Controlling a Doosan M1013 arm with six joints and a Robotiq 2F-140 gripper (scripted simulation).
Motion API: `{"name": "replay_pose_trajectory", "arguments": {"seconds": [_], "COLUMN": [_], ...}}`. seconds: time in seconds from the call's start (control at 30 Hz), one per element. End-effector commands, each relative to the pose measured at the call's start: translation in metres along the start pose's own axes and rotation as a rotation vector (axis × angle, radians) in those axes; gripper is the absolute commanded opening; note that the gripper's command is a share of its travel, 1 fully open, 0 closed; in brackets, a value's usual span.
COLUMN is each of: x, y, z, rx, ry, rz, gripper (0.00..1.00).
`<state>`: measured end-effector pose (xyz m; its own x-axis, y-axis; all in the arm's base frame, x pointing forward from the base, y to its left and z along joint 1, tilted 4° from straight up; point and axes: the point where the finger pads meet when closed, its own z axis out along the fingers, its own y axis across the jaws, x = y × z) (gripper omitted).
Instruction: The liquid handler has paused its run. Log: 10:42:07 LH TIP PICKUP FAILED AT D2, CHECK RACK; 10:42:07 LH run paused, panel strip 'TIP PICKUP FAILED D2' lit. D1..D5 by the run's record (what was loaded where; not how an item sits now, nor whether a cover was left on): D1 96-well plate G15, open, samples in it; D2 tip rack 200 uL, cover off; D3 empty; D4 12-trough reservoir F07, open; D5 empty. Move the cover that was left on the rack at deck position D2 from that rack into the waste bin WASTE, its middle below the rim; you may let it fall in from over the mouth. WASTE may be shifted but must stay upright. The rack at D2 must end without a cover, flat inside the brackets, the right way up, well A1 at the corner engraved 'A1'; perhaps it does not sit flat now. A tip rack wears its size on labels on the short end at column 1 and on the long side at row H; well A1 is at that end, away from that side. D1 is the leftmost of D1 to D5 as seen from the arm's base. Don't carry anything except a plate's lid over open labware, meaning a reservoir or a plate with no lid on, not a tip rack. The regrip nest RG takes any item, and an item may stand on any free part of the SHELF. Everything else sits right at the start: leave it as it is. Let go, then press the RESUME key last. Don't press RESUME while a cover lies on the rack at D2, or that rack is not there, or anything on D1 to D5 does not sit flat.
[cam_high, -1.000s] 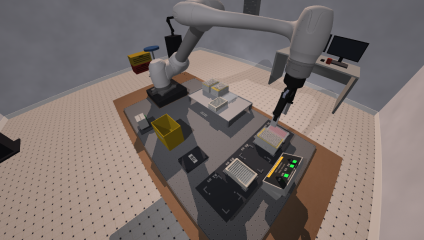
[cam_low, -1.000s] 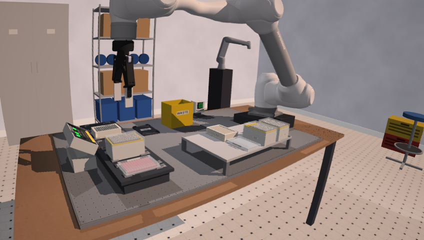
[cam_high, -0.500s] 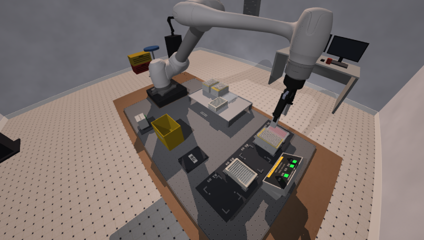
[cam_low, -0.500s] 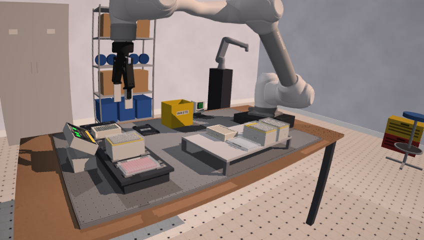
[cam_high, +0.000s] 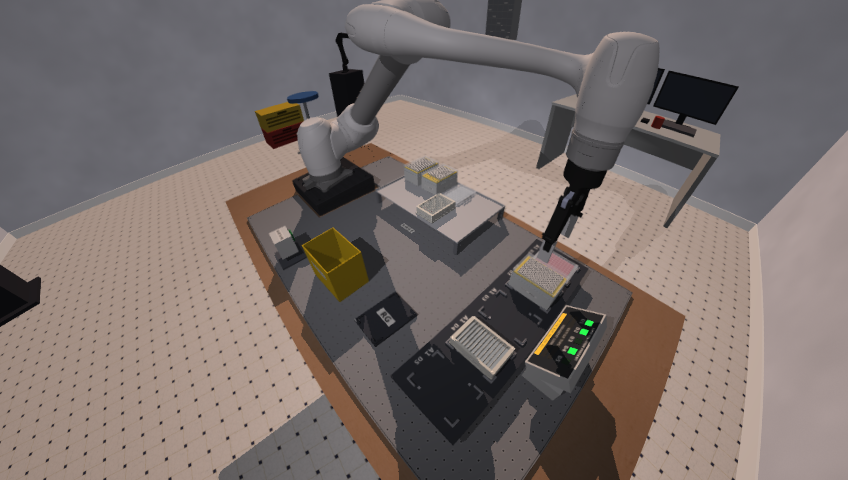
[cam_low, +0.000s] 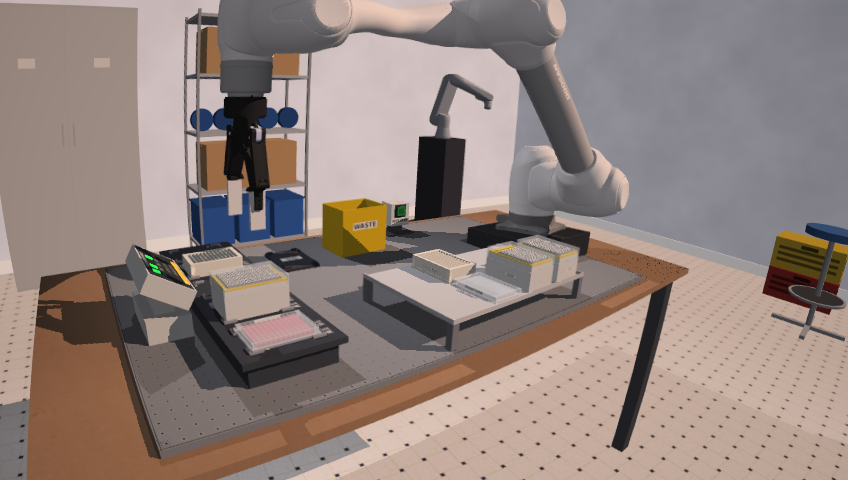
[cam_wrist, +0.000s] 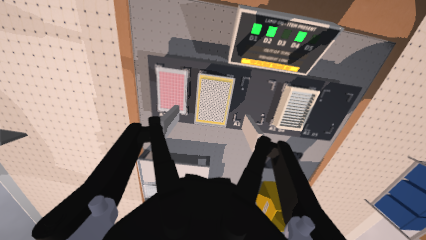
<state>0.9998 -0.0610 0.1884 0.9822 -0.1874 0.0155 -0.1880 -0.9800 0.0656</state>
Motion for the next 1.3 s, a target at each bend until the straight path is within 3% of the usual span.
{"name": "replay_pose_trajectory", "arguments": {"seconds": [0.0,1.27], "x": [-0.001,-0.001], "y": [0.001,0.001], "z": [0.012,0.069], "rx": [0.003,0.003], "ry": [-0.007,-0.007], "rz": [-0.002,-0.002], "gripper": [0.77,0.77]}}
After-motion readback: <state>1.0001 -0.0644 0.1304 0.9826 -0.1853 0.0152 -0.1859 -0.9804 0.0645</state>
